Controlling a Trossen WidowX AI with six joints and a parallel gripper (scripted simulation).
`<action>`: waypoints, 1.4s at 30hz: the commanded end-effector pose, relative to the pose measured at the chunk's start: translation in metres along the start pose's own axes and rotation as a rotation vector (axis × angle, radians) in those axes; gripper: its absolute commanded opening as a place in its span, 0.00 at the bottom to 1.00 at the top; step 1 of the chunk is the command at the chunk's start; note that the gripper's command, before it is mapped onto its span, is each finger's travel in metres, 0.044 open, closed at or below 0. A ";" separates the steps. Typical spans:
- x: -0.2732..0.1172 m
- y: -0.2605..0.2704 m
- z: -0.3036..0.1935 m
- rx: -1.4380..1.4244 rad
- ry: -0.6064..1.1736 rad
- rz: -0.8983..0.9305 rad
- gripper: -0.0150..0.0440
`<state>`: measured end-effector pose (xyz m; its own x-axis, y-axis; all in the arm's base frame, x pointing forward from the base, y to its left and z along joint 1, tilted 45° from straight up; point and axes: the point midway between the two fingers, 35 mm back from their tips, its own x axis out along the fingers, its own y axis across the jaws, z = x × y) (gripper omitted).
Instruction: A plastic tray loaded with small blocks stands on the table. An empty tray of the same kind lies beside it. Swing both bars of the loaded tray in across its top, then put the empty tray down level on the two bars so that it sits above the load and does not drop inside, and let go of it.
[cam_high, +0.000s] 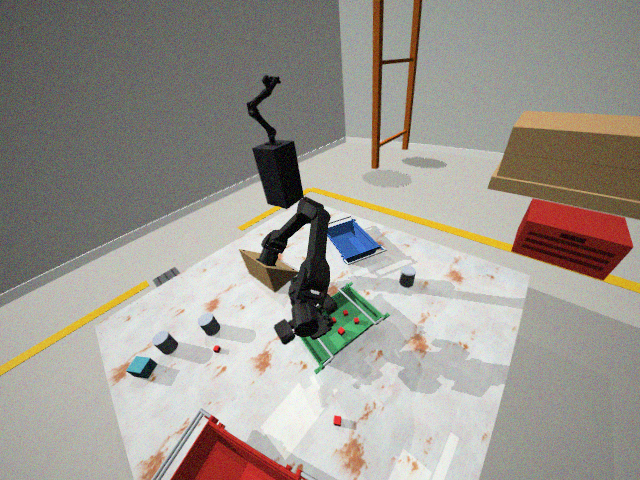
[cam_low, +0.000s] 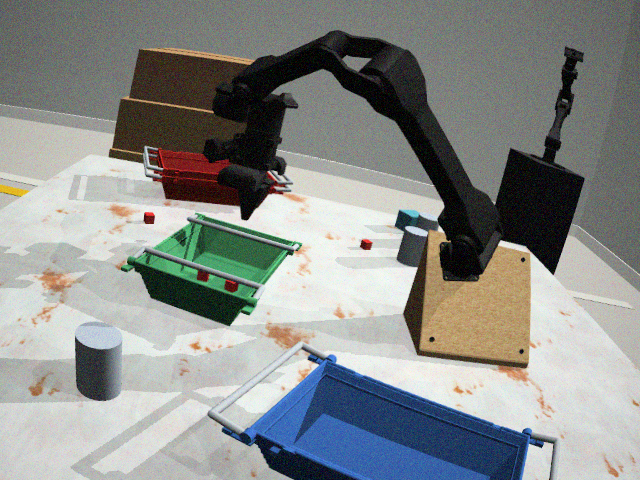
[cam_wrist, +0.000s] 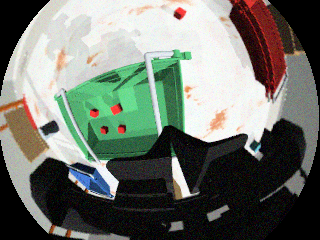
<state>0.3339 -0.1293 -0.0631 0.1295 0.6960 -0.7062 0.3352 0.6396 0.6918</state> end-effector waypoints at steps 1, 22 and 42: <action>0.000 0.000 0.000 0.000 0.000 0.000 0.25; 0.000 0.000 0.000 0.000 0.000 0.000 0.25; -0.084 0.000 0.000 0.001 0.000 -0.004 0.92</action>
<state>0.3293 -0.1593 -0.0289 0.1121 0.7053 -0.7000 0.3387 0.6351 0.6942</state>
